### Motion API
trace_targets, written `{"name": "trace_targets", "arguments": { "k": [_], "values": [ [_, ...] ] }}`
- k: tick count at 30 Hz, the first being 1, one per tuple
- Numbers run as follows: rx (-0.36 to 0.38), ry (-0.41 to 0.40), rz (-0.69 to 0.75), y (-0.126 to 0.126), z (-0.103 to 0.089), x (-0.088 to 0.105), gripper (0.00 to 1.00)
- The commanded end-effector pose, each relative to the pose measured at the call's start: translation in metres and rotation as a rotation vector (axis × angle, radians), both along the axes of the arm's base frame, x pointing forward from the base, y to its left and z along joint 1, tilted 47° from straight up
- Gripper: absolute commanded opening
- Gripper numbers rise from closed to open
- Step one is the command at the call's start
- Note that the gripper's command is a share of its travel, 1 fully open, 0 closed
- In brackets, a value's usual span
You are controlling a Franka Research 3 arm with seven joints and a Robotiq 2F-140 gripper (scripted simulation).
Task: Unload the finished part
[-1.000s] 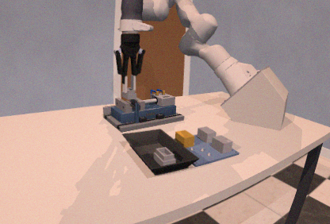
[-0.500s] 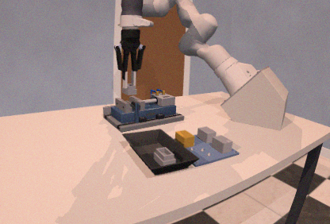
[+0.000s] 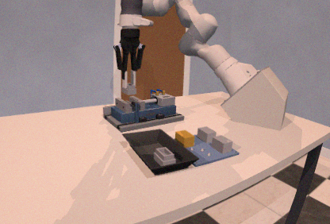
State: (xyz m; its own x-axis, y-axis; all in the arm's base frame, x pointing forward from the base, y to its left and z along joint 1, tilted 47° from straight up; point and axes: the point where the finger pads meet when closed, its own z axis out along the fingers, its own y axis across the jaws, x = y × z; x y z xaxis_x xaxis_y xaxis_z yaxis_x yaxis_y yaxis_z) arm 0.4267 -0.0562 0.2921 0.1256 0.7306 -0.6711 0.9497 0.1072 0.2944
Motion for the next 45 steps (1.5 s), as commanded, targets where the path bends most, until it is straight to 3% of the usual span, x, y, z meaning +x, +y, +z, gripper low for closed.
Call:
{"name": "trace_targets", "arguments": {
  "k": [1,5,11,18,20,31,35,45],
  "values": [
    [-0.004,-0.009,-0.007,0.009,-0.002,0.007,0.00],
    [-0.007,-0.013,-0.011,0.016,-0.006,0.013,0.00],
    [-0.015,-0.034,-0.028,0.051,-0.025,0.040,0.00],
    [-0.008,-0.062,-0.048,0.110,-0.068,0.072,0.00],
    [-0.008,-0.062,-0.048,0.110,-0.068,0.072,0.00],
    [0.031,-0.089,-0.082,0.189,-0.145,0.092,0.00],
    [0.039,-0.092,-0.089,0.202,-0.158,0.093,0.00],
    [0.042,-0.093,-0.092,0.206,-0.163,0.093,0.00]
  ]
}}
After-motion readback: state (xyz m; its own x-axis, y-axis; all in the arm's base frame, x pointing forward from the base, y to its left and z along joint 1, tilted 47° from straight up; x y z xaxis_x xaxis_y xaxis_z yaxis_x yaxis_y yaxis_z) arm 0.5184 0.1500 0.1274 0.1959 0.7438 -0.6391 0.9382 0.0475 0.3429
